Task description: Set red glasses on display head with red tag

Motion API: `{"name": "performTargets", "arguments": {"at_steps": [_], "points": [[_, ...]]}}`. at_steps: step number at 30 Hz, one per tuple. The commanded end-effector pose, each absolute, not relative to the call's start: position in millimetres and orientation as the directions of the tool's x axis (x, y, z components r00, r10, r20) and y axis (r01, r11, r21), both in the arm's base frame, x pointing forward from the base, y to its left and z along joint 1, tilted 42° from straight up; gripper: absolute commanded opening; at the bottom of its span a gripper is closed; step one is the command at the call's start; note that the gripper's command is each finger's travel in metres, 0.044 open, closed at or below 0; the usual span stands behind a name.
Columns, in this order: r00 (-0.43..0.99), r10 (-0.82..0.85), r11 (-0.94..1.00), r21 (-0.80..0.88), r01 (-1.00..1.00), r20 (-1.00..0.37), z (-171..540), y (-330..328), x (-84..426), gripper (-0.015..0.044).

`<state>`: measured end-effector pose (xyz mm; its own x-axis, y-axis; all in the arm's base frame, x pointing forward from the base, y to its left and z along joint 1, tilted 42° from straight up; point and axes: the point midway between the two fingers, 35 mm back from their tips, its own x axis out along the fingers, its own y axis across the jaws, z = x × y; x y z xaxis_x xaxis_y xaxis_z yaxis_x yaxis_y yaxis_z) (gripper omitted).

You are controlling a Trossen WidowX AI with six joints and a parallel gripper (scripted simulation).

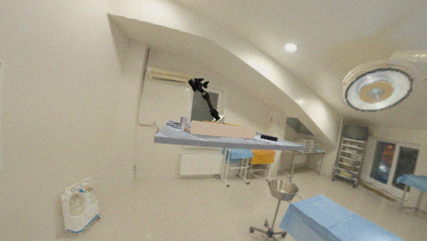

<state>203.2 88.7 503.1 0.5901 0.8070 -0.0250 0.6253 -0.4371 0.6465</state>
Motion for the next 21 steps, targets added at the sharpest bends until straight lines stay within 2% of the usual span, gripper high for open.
{"name": "performTargets", "arguments": {"at_steps": [1,8,11,17,21], "points": [[0.59,0.807,-0.437,0.646,0.625,-0.025,503.1,88.7,203.2,0.0426],[0.59,0.807,-0.437,0.646,0.625,-0.025,503.1,88.7,203.2,0.044],[0.586,0.81,-0.394,0.71,0.584,-0.033,498.2,94.0,208.6,0.0361],[0.648,0.742,-0.236,0.837,0.494,-0.173,440.8,90.1,280.3,0.0204],[0.659,0.683,-0.031,0.889,0.458,-0.315,386.9,94.2,321.8,0.02]]}}
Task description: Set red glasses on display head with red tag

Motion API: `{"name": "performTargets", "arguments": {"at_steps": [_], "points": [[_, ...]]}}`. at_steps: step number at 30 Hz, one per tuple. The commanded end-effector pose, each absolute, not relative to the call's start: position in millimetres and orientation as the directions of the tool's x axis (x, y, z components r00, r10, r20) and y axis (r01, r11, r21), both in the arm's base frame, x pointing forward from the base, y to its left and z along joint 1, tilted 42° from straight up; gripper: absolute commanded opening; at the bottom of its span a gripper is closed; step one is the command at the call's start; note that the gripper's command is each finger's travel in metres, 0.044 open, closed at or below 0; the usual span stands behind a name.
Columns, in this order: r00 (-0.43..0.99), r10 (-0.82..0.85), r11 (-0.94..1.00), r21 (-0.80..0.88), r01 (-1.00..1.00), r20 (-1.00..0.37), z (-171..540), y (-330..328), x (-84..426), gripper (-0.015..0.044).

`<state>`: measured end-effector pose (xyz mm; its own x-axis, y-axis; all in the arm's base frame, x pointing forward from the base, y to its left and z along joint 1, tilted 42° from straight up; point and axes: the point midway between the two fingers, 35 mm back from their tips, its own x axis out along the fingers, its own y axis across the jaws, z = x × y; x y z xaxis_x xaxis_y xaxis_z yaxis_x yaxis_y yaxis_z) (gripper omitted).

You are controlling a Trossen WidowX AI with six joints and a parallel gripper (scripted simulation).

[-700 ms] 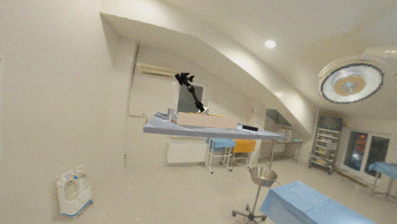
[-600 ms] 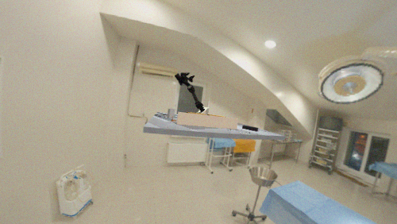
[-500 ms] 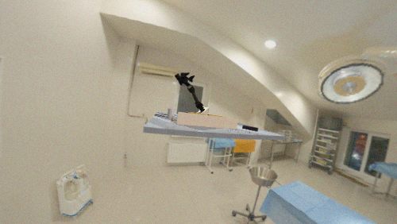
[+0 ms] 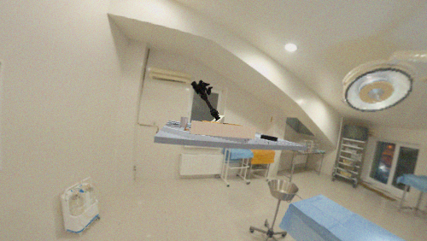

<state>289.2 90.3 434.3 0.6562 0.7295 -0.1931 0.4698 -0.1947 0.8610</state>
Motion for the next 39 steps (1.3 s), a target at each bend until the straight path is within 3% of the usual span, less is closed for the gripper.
{"name": "performTargets", "arguments": {"at_steps": [1,11,17,22,27,31,35,39], "points": [[0.656,0.667,0.029,0.892,0.451,-0.353,372.5,95.9,330.2,0.02],[0.548,0.485,0.615,0.712,0.339,-0.681,241.5,115.4,370.3,0.02],[0.429,0.323,0.898,0.416,0.141,-0.843,162.9,125.7,368.4,0.02],[0.317,0.145,0.986,0.111,-0.124,-0.937,101.4,128.0,354.7,0.02],[0.214,-0.067,0.873,-0.161,-0.46,-0.974,47.3,124.2,332.4,0.02],[0.157,-0.257,0.616,-0.287,-0.734,-0.954,11.2,115.6,311.1,0.02],[0.135,-0.448,0.243,-0.266,-0.933,-0.884,-17.2,103.6,289.0,0.02],[0.161,-0.619,-0.154,-0.082,-0.985,-0.769,-35.1,88.9,270.6,0.02]]}}
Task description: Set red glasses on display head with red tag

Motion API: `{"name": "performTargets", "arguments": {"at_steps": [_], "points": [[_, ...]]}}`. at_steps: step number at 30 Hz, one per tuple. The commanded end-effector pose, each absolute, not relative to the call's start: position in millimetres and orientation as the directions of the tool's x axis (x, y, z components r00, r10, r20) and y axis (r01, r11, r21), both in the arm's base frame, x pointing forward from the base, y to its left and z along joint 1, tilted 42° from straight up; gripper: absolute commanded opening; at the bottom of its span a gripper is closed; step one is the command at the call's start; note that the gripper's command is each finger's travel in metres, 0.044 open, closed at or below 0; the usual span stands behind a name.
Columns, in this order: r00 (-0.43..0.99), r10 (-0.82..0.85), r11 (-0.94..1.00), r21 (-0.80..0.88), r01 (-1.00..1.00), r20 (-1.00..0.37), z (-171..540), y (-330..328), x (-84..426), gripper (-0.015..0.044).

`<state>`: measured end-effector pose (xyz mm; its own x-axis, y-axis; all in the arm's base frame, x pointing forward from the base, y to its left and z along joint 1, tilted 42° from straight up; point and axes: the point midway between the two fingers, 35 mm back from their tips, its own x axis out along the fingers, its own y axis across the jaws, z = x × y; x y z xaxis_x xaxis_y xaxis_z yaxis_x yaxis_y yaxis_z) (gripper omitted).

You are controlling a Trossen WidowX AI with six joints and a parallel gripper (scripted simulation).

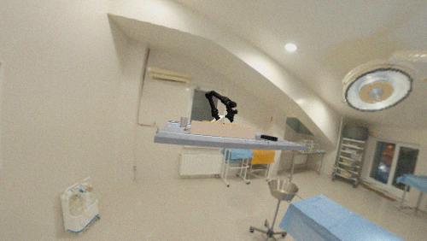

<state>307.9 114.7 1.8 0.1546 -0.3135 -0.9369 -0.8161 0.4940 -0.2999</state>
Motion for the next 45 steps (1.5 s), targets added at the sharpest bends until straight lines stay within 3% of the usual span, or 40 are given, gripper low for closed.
{"name": "performTargets", "arguments": {"at_steps": [1,14,17,45], "points": [[0.167,-0.638,-0.199,-0.049,-0.979,-0.752,-36.6,86.9,268.8,0.02],[0.17,-0.644,-0.214,-0.038,-0.976,-0.746,-35.4,84.9,270.4,0.02],[0.17,-0.644,-0.214,-0.038,-0.976,-0.746,-35.4,84.9,270.4,0.0121],[0.17,-0.643,-0.214,-0.038,-0.976,-0.747,-58.0,66.5,280.0,0.012]]}}
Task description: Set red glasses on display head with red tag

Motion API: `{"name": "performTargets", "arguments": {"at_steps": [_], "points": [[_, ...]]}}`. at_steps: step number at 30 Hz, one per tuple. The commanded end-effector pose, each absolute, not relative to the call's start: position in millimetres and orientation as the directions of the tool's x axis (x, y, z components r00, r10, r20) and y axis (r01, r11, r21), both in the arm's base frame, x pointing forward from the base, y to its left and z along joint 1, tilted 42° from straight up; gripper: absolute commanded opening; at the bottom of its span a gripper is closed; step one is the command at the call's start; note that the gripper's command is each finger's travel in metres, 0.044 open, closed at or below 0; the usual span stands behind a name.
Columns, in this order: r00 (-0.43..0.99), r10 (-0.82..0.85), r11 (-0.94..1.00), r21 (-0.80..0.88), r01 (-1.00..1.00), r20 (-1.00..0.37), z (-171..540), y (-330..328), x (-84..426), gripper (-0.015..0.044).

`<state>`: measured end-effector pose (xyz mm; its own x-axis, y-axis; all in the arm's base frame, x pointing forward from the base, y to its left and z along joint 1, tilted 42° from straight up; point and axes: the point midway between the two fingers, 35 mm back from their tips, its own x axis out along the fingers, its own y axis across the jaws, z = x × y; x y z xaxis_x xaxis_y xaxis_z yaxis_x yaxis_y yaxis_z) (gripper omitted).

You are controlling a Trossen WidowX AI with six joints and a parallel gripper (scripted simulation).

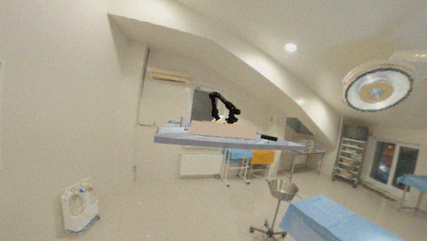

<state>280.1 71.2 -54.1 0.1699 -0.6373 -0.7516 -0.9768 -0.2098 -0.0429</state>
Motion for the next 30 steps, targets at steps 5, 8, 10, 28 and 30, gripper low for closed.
{"name": "performTargets", "arguments": {"at_steps": [5,8,10,28,30], "points": [[0.17,-0.643,-0.214,-0.038,-0.976,-0.746,-63.9,61.2,282.3,0.012],[0.17,-0.644,-0.214,-0.038,-0.976,-0.746,-67.3,57.9,283.5,0.012],[0.171,-0.644,-0.214,-0.038,-0.976,-0.746,-69.6,55.7,284.3,0.012],[0.171,-0.646,-0.214,-0.038,-0.976,-0.744,-79.2,45.7,284.9,0.012],[0.17,-0.646,-0.214,-0.038,-0.976,-0.744,-79.2,45.5,283.8,0.012]]}}
